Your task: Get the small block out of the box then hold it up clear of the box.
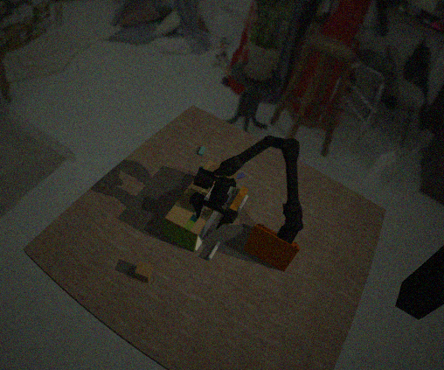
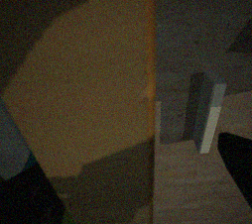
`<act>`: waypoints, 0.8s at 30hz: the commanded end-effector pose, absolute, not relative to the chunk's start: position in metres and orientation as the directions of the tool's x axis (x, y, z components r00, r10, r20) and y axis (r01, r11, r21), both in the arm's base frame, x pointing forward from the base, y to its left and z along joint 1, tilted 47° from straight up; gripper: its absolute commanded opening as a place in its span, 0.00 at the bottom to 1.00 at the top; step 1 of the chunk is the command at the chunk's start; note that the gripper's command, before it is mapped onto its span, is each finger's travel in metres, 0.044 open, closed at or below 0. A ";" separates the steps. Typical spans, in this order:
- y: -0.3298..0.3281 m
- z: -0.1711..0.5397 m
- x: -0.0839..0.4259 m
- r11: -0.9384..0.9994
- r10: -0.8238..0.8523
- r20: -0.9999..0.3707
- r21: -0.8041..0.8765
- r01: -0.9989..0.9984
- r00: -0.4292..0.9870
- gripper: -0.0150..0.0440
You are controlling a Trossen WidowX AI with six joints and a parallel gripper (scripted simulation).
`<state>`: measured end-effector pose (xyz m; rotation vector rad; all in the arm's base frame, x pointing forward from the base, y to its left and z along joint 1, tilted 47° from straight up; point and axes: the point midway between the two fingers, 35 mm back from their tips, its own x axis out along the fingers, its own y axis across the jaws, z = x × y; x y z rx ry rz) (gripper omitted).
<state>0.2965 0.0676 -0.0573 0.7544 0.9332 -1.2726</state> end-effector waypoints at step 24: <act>0.123 -0.028 0.289 0.157 -0.442 -0.896 -0.032 0.987 0.041 0.93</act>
